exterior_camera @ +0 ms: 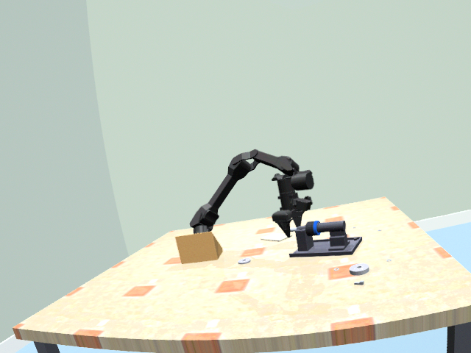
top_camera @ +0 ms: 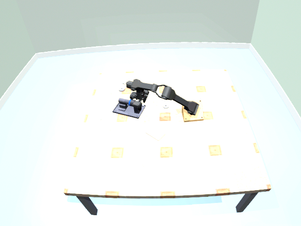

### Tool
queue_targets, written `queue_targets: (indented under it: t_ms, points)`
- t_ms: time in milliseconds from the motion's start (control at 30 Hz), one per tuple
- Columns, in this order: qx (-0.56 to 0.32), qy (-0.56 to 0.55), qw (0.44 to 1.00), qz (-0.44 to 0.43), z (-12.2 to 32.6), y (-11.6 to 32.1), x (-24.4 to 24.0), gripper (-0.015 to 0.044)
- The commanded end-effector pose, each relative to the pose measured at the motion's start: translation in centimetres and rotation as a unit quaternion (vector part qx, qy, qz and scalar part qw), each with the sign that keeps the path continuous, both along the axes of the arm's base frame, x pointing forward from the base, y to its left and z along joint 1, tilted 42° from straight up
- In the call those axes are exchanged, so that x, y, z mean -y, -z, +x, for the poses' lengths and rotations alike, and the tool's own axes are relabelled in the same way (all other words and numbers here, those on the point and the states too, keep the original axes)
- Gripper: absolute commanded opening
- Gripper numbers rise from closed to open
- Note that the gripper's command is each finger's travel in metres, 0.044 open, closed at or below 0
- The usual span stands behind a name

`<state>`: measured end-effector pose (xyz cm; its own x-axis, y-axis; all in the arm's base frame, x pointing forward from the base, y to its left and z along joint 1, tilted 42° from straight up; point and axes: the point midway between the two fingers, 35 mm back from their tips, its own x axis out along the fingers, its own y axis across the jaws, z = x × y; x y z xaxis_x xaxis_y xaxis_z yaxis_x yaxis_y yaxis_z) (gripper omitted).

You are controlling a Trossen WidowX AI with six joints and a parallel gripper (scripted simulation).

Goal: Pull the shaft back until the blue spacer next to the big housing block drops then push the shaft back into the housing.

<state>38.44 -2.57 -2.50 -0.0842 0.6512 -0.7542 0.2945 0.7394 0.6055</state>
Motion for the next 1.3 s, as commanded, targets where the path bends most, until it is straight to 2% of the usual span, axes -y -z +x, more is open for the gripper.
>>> queue_targets:
  t_ms: [0, 1267]
  points:
    - [-0.002, 0.004, 1.000, 0.001, -0.05, 0.17, -0.02, 0.0440]
    - [-0.002, 0.004, 1.000, 0.001, -0.11, 0.88, -0.65, 0.0440]
